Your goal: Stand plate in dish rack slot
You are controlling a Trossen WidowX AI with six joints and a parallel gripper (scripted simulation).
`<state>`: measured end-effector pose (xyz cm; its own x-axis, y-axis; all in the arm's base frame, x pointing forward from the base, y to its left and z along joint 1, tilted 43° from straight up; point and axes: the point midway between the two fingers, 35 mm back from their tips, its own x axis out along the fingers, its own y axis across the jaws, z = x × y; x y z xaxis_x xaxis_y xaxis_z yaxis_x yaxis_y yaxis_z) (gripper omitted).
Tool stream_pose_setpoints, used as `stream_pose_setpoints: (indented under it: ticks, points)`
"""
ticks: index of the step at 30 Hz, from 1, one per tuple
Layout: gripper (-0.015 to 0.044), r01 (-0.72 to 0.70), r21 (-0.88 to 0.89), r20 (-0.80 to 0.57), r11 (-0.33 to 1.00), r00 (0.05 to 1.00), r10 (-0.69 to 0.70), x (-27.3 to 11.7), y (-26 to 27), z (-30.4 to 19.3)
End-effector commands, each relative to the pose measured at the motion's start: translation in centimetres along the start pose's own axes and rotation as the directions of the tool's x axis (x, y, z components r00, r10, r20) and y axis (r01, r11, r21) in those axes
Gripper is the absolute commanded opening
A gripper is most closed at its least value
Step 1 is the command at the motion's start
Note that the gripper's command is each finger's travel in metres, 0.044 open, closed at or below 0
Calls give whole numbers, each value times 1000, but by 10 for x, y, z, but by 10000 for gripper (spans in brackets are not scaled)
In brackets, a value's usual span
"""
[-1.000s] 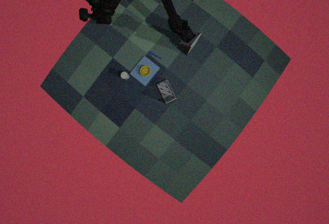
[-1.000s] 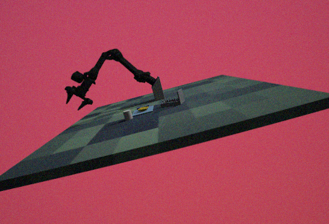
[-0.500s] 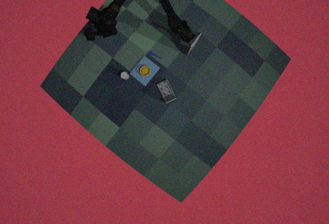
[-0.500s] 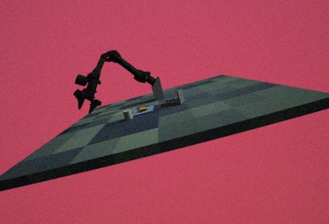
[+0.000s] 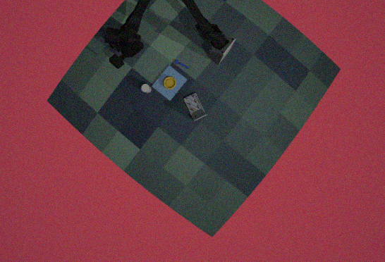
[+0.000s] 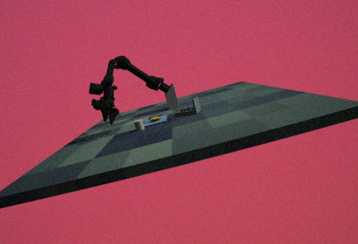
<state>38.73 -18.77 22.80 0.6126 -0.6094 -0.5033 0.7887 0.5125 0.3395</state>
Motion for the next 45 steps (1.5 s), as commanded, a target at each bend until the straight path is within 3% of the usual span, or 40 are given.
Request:
stream_pose_setpoints:
  ticks: [1,11,22,34,45]
  points:
    - [400,36,-120,-61,992,997,-44,4,0,-30]
    - [400,57,-394,-164,918,978,-131,1,2,-89]
    - [400,21,-673,-231,739,944,-236,-12,-3,-148]
    - [400,-67,-897,-238,438,906,-349,-32,-14,-202]
    - [400,-165,-982,-189,93,882,-432,-54,-29,-236]
